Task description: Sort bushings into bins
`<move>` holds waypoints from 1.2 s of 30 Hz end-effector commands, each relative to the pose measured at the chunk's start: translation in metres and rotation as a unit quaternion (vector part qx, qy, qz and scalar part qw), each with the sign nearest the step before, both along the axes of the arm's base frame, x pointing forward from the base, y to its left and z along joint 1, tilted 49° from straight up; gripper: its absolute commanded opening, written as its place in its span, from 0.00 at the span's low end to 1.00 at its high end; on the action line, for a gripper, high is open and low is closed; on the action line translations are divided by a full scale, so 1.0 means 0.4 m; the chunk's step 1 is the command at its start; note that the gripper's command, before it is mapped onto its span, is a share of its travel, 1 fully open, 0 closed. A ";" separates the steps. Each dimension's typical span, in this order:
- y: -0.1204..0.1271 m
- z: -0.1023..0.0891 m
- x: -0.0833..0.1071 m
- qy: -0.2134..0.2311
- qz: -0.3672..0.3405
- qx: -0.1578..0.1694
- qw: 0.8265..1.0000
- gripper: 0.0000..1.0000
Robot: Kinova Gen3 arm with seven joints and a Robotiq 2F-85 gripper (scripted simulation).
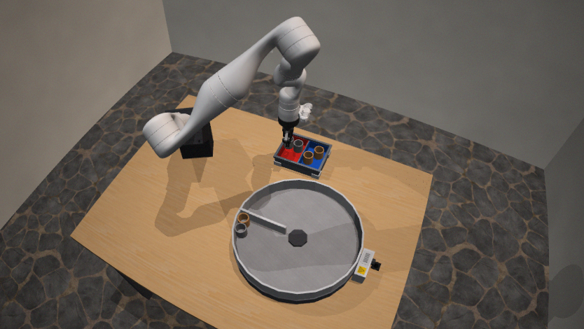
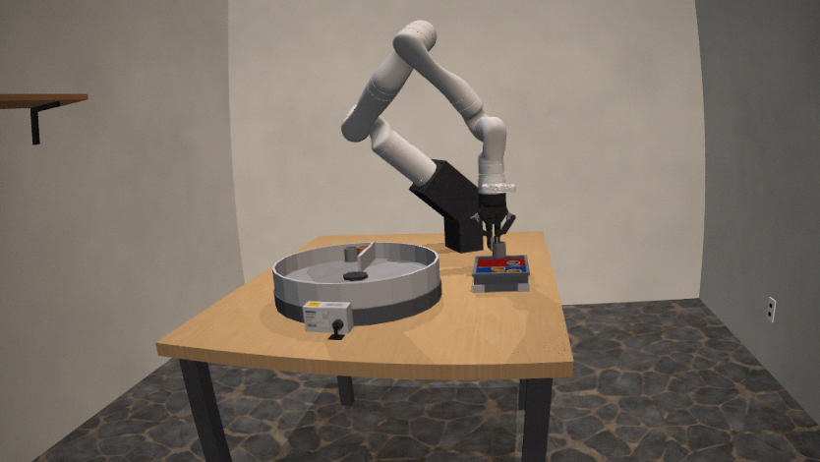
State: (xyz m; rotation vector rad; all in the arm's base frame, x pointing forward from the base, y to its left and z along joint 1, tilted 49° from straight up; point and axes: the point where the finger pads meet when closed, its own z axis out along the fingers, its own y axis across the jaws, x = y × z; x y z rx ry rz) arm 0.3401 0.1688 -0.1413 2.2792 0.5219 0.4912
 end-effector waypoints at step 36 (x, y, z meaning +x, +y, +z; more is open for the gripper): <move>-0.024 -0.029 0.017 0.000 0.000 0.001 1.000 0.00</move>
